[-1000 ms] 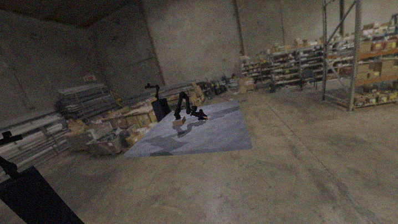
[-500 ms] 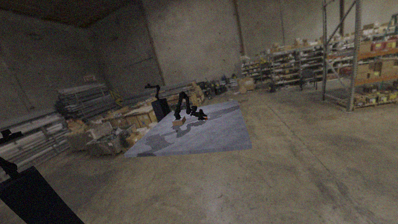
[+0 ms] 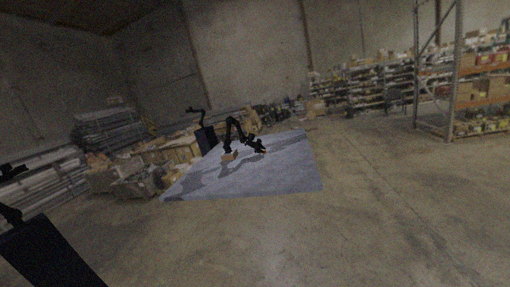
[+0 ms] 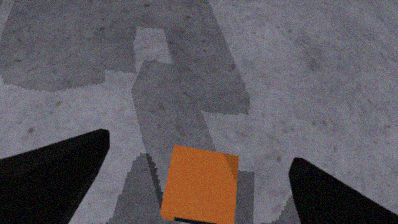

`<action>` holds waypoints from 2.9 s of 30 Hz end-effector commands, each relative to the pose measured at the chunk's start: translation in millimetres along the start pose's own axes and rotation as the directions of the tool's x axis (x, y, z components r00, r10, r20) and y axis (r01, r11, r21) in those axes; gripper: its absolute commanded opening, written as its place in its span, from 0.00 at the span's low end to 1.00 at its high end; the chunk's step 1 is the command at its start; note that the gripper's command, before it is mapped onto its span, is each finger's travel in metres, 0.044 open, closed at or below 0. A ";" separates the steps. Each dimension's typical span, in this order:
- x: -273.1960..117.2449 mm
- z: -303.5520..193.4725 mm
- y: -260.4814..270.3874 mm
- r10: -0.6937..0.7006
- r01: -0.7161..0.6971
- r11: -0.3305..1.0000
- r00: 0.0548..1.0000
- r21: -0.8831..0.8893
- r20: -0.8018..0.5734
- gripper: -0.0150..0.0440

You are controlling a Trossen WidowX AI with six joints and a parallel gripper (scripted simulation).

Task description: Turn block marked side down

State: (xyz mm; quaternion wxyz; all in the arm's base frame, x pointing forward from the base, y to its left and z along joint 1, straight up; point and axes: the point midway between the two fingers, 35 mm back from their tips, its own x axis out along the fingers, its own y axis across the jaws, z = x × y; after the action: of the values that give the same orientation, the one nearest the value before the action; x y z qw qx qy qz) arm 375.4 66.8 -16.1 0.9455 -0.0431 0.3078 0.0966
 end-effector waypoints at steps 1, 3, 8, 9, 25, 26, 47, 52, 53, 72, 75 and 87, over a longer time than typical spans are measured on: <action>-11.5 20.1 0.5 0.008 -0.009 1.000 0.993 -0.010 -0.116 1.00; -22.1 25.4 -0.3 0.006 -0.006 1.000 0.982 0.001 -0.188 1.00; -57.8 35.6 -1.5 0.002 0.006 1.000 0.941 0.022 -0.339 1.00; -59.4 35.9 -1.6 0.002 0.007 1.000 0.939 0.023 -0.344 1.00; -45.1 54.3 -2.4 0.007 0.007 1.000 0.847 0.024 -0.531 1.00; -43.8 56.9 -2.5 0.008 0.007 1.000 0.830 0.024 -0.558 1.00; -21.0 49.6 -1.9 0.014 0.007 1.000 0.622 0.023 -0.783 1.00; -11.3 38.1 -3.4 0.014 0.007 1.000 0.622 0.023 -0.783 1.00; -11.2 37.8 -3.4 0.014 0.007 1.000 0.622 0.023 -0.783 1.00; 7.5 14.2 -3.0 0.014 0.007 1.000 0.622 0.023 -0.783 1.00; 8.9 12.3 -2.9 0.014 0.007 1.000 0.622 0.023 -0.783 1.00; 8.9 12.3 -2.9 0.014 0.007 1.000 0.622 0.023 -0.783 0.47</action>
State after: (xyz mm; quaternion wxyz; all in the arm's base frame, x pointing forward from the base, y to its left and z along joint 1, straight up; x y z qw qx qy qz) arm 389.8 67.5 -11.2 0.7176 -0.0681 0.6899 0.0673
